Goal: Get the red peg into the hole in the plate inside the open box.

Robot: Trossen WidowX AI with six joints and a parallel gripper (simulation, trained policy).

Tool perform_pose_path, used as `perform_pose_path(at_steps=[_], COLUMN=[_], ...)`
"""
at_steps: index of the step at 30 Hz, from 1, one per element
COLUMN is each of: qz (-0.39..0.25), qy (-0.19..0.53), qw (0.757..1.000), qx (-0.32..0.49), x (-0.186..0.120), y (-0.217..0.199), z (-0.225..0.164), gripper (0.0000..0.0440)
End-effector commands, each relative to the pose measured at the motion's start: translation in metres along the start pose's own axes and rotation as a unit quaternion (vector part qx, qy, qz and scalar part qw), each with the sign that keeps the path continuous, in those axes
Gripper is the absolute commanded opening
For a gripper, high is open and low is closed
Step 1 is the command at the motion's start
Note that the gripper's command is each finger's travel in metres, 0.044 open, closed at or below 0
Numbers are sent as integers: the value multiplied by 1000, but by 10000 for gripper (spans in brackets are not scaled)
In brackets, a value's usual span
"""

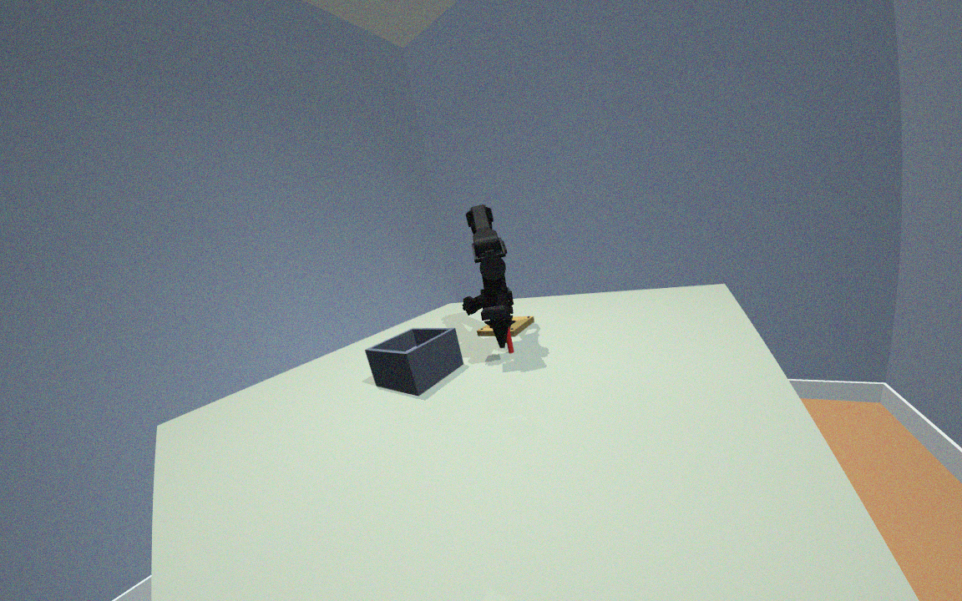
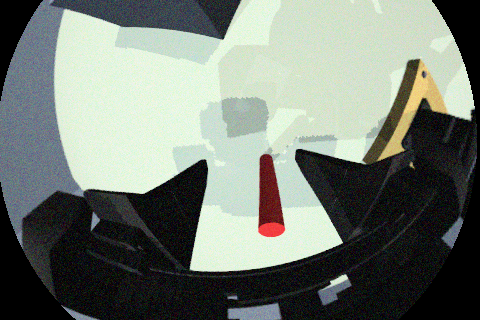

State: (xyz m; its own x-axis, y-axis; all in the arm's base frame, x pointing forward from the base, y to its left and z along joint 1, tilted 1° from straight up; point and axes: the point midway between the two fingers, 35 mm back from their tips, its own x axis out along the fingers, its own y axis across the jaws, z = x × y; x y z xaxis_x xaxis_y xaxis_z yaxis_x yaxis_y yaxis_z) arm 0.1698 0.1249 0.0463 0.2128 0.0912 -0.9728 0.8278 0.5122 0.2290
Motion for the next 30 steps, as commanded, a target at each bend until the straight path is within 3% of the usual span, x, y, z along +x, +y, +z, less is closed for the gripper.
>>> perform_pose_path(at_steps=[1,12,30], qz=[-14,-31,28], qy=[11,50,-26], qw=[1000,998,998], qx=[11,14,-50], x=[7,8,-49], y=[-5,-6,32], z=[-3,-5,34], gripper=[279,0,0])
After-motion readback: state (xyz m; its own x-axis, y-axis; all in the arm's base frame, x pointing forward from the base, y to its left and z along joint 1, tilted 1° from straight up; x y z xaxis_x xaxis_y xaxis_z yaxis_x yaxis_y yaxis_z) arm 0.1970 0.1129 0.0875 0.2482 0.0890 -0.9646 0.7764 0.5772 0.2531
